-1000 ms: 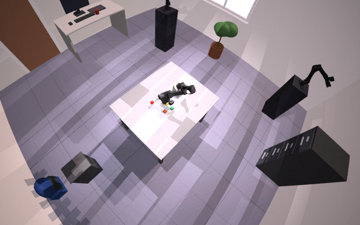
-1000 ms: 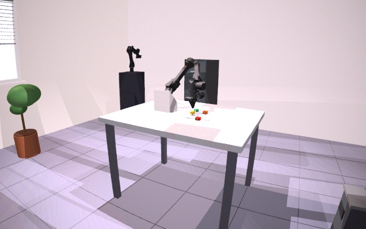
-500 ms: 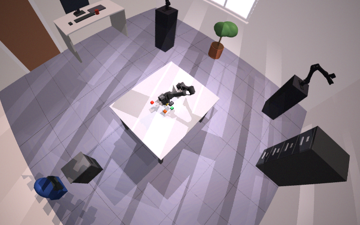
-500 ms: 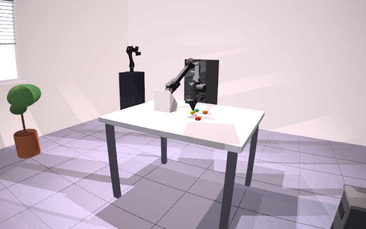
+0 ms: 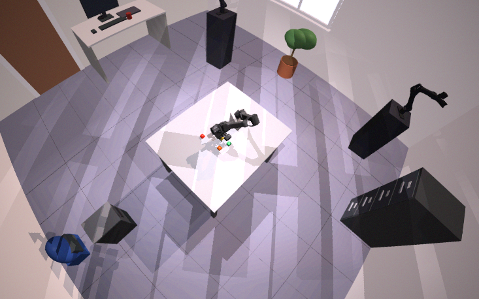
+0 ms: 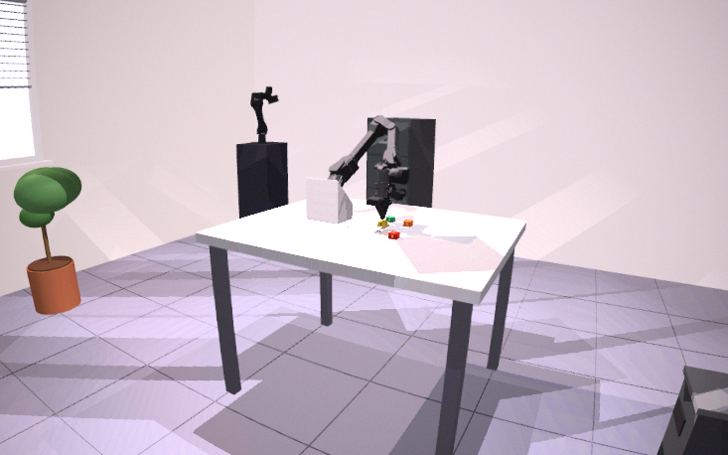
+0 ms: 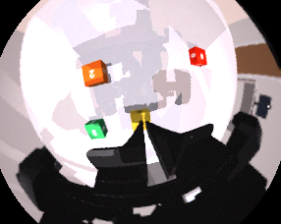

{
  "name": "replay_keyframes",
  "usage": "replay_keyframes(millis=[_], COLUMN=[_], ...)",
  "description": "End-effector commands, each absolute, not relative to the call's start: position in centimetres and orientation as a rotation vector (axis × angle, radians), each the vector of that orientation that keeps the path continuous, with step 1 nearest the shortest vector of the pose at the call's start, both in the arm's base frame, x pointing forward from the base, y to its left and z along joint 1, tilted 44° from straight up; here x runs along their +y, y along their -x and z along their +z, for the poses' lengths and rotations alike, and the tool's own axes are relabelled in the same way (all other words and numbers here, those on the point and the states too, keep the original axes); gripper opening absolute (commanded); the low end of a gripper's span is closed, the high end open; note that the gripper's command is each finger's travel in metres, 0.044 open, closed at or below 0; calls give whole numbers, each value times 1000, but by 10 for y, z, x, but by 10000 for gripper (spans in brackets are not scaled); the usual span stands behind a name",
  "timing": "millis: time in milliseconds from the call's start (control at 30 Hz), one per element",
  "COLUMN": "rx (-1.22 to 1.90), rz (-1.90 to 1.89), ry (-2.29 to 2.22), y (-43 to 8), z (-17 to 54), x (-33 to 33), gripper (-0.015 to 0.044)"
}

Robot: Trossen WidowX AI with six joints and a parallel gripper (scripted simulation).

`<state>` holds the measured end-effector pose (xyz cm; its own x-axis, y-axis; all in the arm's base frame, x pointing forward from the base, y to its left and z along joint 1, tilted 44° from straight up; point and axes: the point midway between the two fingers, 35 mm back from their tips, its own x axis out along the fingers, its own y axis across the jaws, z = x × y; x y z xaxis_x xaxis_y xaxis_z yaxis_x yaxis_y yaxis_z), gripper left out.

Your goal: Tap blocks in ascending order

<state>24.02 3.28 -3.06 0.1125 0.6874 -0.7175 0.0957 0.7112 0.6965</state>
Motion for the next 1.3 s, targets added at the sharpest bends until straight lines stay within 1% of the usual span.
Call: replay_keyframes(millis=[0, 167, 333, 667, 733, 867, 933, 1133, 1267], rx=[1400, 1401, 1402, 1402, 1402, 1399, 1397, 1398, 1411], rz=[489, 486, 486, 486, 483, 485, 489, 489, 477], ry=[-689, -687, -687, -687, -685, -685, -687, -688, -697], y=[-241, -241, -232, -233, -249, -298, -312, -314, -320], z=[-18, -11, 38, 41, 49, 78, 88, 88, 59], x=[21, 13, -33, -35, -31, -10, 0, 2, 29], gripper=[20, 20, 20, 20, 20, 20, 20, 20, 20])
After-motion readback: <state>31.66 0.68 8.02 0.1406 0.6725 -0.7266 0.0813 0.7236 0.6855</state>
